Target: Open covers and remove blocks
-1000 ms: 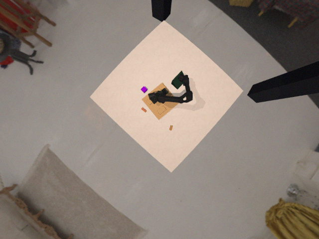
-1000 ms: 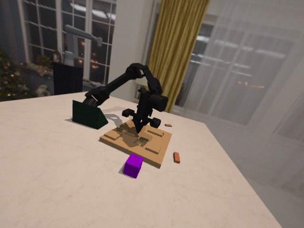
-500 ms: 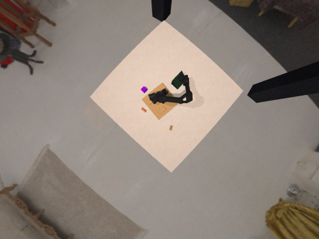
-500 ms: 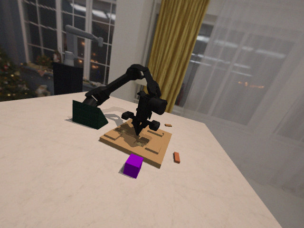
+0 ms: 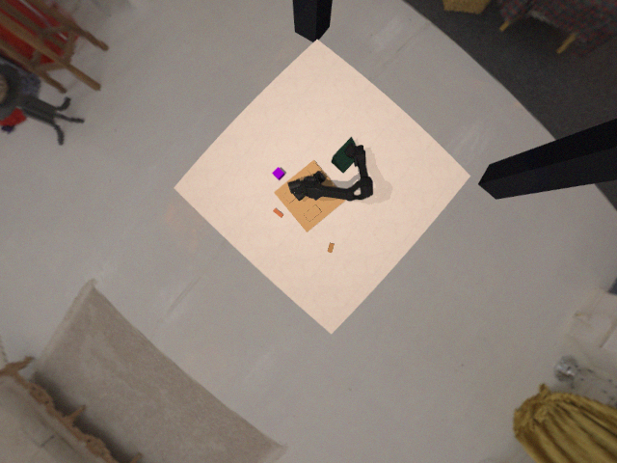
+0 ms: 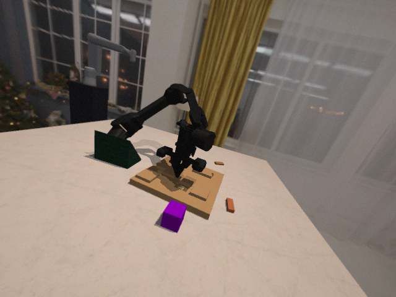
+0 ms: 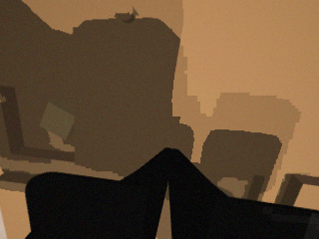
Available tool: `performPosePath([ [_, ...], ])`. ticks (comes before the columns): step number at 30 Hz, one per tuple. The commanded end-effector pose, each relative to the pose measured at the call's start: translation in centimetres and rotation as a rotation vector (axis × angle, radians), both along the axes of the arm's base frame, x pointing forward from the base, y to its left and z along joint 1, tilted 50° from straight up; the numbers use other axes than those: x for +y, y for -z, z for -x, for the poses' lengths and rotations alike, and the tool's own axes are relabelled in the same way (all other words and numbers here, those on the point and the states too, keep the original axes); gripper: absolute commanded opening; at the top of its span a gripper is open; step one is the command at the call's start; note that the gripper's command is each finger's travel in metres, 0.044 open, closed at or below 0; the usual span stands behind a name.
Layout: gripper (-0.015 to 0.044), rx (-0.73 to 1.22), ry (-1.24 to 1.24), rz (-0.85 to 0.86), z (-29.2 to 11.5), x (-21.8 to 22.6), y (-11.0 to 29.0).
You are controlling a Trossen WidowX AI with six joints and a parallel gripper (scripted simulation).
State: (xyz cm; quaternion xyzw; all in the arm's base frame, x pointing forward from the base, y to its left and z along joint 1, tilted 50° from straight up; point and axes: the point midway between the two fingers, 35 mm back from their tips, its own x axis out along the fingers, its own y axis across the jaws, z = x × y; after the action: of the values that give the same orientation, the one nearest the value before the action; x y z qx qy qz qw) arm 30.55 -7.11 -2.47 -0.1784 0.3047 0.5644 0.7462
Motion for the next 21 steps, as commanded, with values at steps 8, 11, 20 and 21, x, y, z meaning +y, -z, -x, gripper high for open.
performPosePath([
  [8,0.0,0.002,-0.002,-0.004,1.5,0.3,0.3],
  [11,0.0,0.002,-0.002,-0.004,1.7,0.4,0.3],
  [20,0.0,0.003,-0.002,-0.004,2.7,0.6,0.2],
  [21,0.0,0.003,-0.002,-0.004,2.8,0.7,0.2],
])
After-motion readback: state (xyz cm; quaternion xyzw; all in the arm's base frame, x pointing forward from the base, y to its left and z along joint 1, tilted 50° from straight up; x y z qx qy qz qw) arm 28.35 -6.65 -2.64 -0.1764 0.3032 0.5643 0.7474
